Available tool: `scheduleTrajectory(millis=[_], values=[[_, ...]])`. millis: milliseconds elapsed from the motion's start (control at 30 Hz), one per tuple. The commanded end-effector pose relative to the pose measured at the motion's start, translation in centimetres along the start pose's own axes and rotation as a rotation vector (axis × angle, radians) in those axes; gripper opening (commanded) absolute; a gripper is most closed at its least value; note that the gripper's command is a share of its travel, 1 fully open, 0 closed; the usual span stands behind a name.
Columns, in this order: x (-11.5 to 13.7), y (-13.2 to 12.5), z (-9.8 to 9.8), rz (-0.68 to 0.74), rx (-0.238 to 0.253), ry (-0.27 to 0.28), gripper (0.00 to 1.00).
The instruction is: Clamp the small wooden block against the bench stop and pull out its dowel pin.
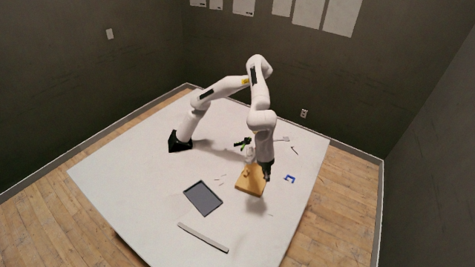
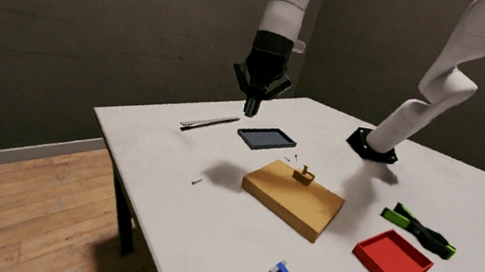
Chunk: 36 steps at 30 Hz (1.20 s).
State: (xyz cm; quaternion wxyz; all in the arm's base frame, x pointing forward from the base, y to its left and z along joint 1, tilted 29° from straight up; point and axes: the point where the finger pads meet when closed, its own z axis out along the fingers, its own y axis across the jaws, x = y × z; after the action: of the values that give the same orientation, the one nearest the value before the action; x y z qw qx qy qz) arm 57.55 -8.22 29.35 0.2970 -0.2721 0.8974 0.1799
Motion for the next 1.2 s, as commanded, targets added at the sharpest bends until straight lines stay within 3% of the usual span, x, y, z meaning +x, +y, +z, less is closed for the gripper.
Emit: scheduleTrajectory(millis=[0, 1167], values=[[0.0, 0.4, -0.3, 0.004, -0.004, 0.001, 0.1], [1.0, 2.9, -1.3, 0.057, -0.011, 0.042, 0.1]])
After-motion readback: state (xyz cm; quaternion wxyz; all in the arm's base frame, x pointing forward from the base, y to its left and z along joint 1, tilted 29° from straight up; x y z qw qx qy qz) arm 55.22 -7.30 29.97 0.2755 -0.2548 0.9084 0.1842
